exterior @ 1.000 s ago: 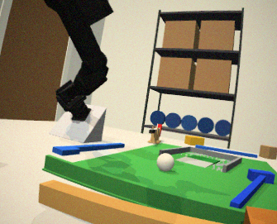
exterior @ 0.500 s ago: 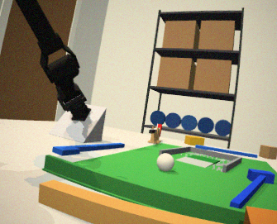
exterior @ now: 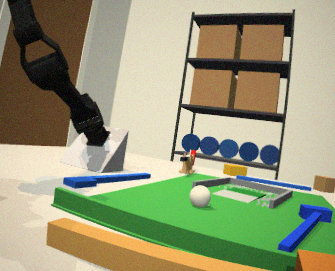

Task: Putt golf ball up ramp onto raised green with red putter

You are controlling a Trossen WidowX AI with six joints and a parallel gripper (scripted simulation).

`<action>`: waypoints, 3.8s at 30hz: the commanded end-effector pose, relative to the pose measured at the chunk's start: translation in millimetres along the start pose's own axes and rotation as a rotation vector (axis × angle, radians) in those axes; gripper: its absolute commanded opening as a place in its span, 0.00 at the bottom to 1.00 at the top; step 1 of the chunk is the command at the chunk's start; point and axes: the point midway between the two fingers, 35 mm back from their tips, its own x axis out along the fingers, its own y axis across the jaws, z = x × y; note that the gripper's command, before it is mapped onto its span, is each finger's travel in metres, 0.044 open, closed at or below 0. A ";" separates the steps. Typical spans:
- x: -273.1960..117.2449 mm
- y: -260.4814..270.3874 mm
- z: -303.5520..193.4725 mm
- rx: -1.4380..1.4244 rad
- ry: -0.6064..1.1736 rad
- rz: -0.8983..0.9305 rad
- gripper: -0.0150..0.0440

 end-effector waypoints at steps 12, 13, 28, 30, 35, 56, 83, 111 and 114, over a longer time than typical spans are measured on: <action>-3.9 77.9 -99.1 -0.358 0.098 0.138 1.00; -4.7 84.3 -112.3 -0.389 0.116 0.157 1.00; -18.1 103.9 -307.5 -0.809 0.393 0.349 1.00; -23.3 97.4 -337.9 -0.864 0.455 0.369 1.00; -40.8 69.4 -413.9 -0.997 0.627 0.415 1.00; -189.5 -144.8 -624.0 -1.346 1.464 0.583 1.00; -531.9 -397.9 -539.4 -0.784 3.047 0.559 1.00; -589.2 -417.5 -511.5 -0.682 3.140 0.554 1.00; -592.0 -419.1 -510.4 -0.682 3.140 0.554 1.00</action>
